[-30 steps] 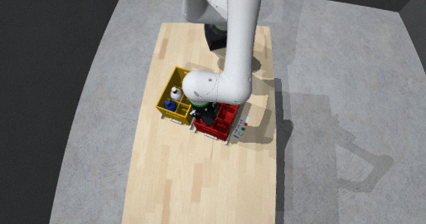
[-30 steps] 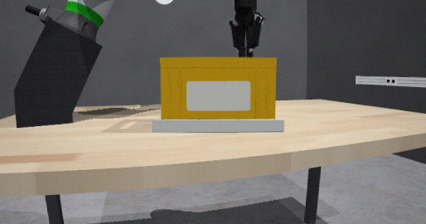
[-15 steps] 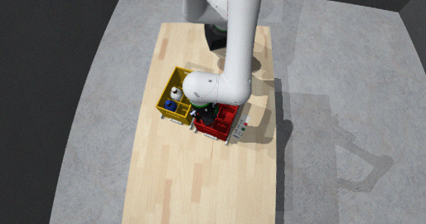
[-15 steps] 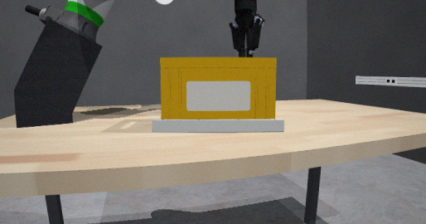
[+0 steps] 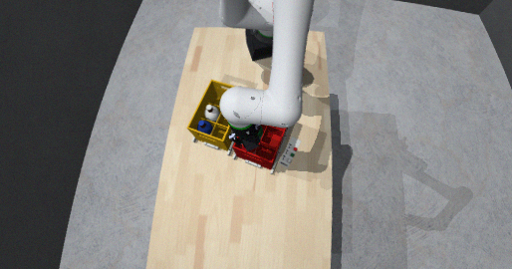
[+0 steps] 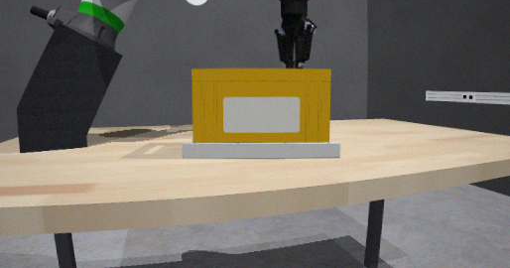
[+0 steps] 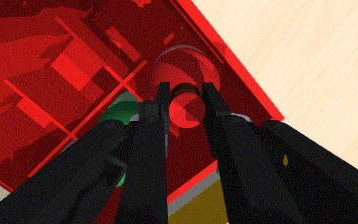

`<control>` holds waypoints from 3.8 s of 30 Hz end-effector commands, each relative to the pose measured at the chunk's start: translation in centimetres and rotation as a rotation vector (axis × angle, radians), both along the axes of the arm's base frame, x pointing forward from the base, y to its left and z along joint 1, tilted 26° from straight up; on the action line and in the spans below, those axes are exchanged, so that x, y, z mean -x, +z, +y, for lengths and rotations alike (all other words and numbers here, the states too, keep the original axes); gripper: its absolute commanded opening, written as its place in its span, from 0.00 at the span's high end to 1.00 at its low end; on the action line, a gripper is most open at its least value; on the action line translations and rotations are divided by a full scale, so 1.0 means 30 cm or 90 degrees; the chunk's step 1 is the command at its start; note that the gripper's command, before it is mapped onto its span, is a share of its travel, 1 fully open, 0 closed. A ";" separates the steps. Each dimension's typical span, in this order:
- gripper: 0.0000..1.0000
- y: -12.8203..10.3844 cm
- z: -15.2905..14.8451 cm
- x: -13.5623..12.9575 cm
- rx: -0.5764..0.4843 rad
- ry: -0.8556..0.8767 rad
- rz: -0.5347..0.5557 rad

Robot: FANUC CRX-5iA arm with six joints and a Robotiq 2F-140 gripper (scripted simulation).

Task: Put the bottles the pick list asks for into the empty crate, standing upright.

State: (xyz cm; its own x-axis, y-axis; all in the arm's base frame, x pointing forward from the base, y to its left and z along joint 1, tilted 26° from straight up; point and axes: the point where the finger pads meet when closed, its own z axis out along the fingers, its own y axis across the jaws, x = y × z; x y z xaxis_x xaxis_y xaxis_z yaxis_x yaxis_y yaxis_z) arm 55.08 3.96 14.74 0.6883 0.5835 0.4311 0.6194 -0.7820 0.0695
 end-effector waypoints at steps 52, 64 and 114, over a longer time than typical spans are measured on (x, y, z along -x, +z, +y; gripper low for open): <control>0.56 0.022 -0.005 0.006 0.000 0.000 -0.001; 0.56 0.102 -0.025 0.040 0.000 0.000 -0.001; 0.56 0.313 0.235 0.385 0.000 0.000 -0.001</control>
State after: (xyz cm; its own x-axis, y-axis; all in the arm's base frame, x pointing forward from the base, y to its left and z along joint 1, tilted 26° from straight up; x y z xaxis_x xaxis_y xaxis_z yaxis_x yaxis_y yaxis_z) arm 44.03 10.46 23.86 0.6871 0.5840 0.4322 0.6221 -0.7802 0.0653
